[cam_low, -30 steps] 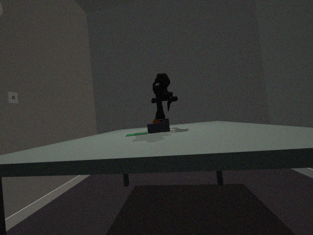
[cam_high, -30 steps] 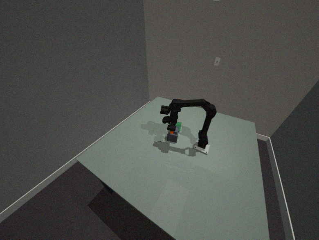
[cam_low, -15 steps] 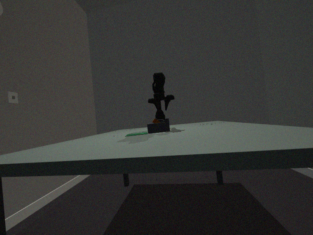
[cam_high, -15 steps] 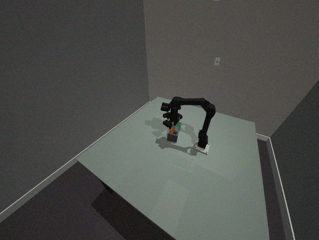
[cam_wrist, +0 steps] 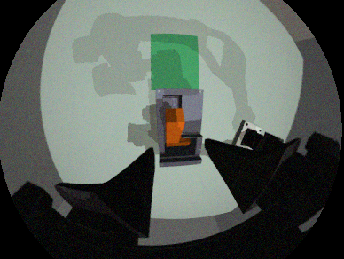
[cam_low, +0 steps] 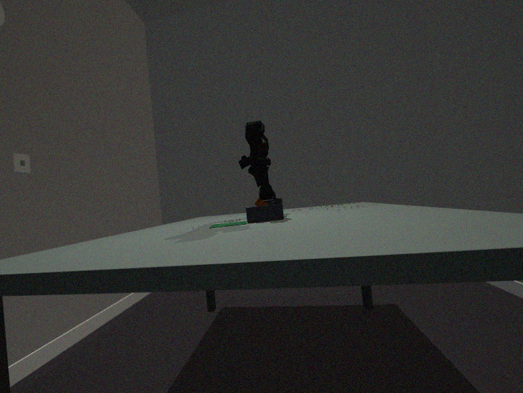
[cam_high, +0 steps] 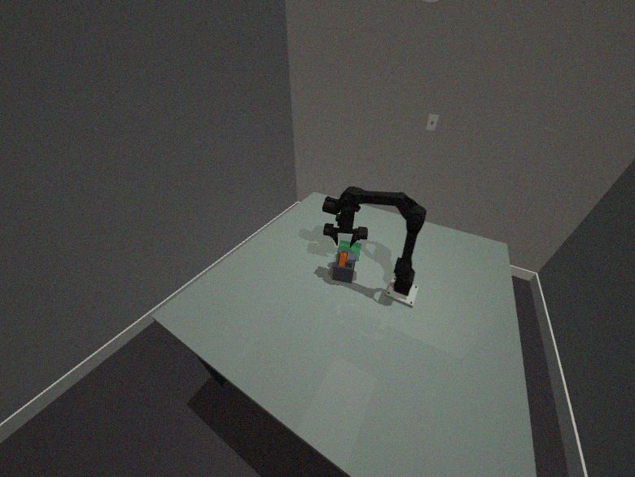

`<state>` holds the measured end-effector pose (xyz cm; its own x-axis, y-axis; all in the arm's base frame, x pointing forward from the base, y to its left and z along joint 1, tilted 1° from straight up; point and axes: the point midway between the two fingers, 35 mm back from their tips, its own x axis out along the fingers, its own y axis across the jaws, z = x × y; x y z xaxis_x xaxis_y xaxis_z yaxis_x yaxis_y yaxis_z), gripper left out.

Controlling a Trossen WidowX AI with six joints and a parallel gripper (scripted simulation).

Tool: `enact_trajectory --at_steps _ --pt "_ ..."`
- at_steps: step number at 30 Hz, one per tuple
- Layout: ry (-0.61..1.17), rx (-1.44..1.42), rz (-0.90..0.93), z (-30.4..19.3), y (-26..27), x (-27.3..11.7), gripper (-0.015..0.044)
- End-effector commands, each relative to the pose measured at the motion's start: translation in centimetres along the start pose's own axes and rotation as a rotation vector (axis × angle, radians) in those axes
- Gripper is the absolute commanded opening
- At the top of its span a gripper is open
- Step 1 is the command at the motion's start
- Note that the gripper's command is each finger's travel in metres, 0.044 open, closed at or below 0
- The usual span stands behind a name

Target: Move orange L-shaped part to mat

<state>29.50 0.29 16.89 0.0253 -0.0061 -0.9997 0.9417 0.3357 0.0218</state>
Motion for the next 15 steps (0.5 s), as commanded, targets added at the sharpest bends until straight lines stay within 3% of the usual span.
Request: enact_trajectory --at_steps 1,15 --pt "0.003 0.104 -0.020 0.5 0.0 0.4 0.0280" --pt "0.003 0.104 -0.020 0.5 -0.1 3.6 0.0280"
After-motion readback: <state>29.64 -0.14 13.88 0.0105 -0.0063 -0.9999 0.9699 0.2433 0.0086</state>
